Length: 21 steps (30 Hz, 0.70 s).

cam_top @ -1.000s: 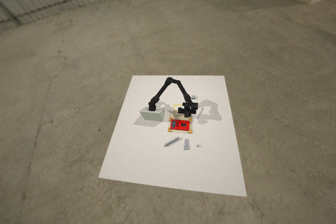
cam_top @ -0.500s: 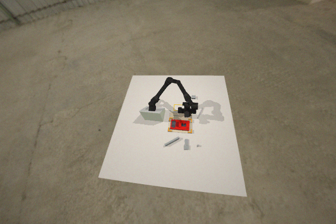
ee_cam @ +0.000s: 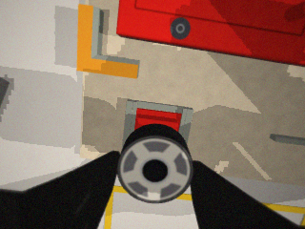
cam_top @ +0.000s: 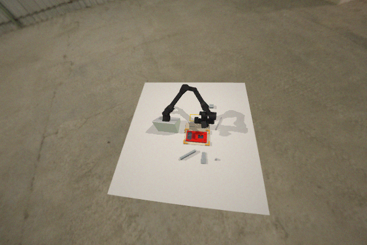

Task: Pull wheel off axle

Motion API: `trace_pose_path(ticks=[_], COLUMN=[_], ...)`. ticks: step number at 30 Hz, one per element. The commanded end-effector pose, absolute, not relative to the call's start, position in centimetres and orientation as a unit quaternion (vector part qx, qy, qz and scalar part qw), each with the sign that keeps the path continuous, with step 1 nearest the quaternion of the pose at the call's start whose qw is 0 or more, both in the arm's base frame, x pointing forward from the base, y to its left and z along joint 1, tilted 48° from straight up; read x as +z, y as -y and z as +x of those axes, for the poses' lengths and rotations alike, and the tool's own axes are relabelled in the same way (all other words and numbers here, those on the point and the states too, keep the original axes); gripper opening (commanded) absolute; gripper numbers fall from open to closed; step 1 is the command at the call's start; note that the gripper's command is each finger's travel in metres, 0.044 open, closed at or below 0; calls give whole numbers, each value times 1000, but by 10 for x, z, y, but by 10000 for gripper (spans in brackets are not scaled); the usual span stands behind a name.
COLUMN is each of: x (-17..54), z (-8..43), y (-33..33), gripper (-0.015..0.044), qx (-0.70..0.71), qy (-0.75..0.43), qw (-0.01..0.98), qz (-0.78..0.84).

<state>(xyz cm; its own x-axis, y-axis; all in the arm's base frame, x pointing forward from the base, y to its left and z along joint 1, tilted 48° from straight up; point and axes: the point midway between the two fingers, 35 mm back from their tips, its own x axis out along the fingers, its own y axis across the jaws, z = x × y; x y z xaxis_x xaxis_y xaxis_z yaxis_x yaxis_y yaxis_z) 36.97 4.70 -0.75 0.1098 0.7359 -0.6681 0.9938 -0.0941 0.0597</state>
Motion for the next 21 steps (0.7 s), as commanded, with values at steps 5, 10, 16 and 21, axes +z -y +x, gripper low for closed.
trace_pose_path(ticks=[5,10,16,21], x=[-3,-2,-1,0], z=[371,371,370,370], y=[-43,-42,-40,-39], gripper=[0,0,0,0], qx=[-245,-245,-245,-245], qy=[-618,-618,-618,-618], qw=[264,264,264,264], qz=[699,699,698,698])
